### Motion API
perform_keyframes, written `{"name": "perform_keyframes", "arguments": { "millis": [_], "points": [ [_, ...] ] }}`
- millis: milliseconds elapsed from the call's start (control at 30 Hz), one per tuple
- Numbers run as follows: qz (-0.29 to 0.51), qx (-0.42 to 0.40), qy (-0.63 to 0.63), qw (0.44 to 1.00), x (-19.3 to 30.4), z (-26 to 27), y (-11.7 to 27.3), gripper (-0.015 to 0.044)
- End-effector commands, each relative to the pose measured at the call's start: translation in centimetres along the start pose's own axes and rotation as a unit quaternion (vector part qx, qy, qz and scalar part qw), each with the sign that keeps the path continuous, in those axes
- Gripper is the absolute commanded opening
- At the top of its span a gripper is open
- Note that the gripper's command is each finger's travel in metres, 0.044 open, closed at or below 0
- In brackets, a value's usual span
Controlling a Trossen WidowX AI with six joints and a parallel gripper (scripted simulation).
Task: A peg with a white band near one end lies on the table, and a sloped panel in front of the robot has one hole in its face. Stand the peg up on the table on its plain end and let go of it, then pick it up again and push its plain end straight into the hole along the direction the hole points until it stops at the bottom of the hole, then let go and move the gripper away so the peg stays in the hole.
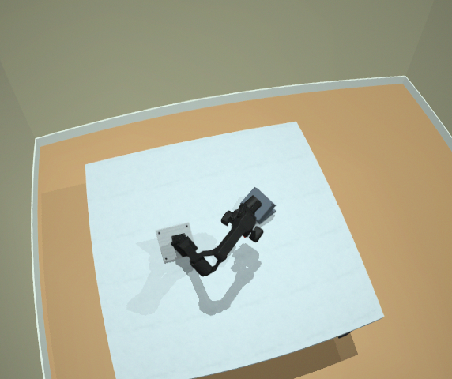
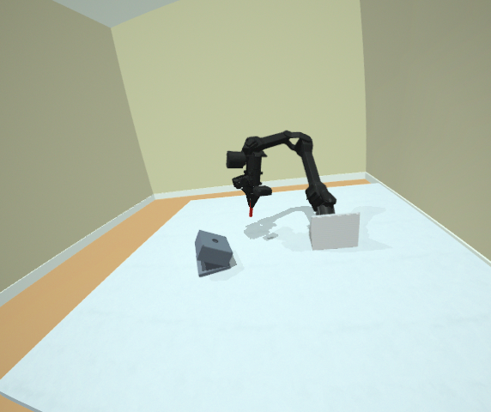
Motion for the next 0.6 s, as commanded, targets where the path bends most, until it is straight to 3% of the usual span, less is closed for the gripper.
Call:
{"name": "perform_keyframes", "arguments": {
  "millis": [0, 567],
  "points": [
    [-0.013, -0.001, 0.018, 1.000, -0.7, 0.5, 0.2, 0.0000],
    [-0.071, 0.008, 0.103, 0.992, -3.6, 3.2, 1.0, 0.0000]
  ]
}}
Point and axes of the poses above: the point midway between the two fingers, 35 mm back from their tips, its own y axis back along the fingers, its own z axis across the jaws, x = y × z, the point moved 8 cm from there along y, back along the fingers, and after that the axes turned 11 degrees about -y, right-handed, at the moved point
